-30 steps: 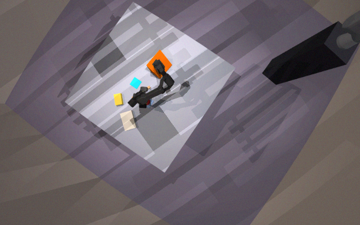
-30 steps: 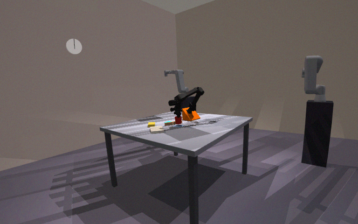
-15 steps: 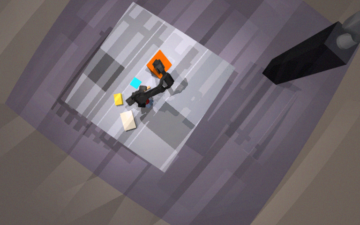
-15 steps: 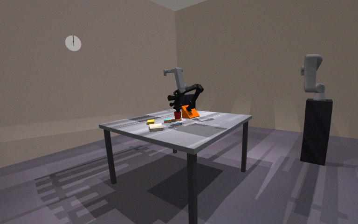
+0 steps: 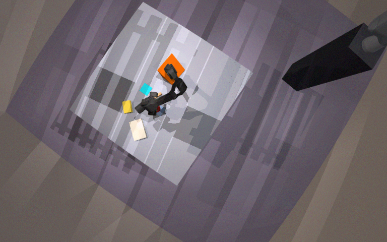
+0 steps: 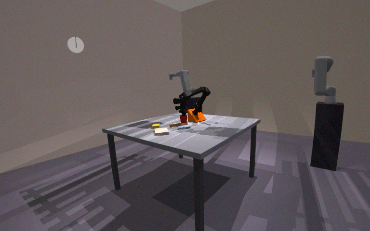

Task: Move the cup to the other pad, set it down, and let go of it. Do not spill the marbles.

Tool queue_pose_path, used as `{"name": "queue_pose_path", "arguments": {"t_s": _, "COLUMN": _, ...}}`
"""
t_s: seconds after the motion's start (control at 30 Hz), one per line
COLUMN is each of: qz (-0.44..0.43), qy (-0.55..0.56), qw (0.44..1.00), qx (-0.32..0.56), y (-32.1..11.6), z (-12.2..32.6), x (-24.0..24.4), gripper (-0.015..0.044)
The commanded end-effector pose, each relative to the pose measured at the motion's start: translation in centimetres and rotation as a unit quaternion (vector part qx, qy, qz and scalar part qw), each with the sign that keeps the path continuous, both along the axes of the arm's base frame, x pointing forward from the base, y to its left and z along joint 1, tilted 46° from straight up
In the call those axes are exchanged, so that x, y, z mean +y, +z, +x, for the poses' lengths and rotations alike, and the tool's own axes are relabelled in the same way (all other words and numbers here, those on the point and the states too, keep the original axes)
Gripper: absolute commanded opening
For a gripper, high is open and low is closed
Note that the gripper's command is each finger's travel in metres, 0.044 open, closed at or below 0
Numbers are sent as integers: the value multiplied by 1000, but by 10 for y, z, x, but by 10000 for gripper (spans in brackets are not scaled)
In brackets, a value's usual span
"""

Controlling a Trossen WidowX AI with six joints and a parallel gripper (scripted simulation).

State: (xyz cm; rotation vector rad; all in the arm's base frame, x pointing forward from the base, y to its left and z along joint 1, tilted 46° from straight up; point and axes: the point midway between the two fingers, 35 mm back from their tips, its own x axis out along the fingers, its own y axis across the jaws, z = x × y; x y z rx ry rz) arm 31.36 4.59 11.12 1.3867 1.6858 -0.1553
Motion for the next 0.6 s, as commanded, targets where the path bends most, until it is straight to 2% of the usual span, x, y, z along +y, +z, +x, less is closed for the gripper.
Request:
{"name": "queue_pose_path", "arguments": {"t_s": 0.0, "qz": -1, "qy": 0, "qw": 1000, "qx": 0, "y": -6, "z": -3, "x": -5, "gripper": 0}}
{"name": "queue_pose_path", "arguments": {"t_s": 0.57, "qz": -3, "qy": 2, "qw": 1000, "qx": -2, "y": -37, "z": -15, "x": -39, "gripper": 0}}
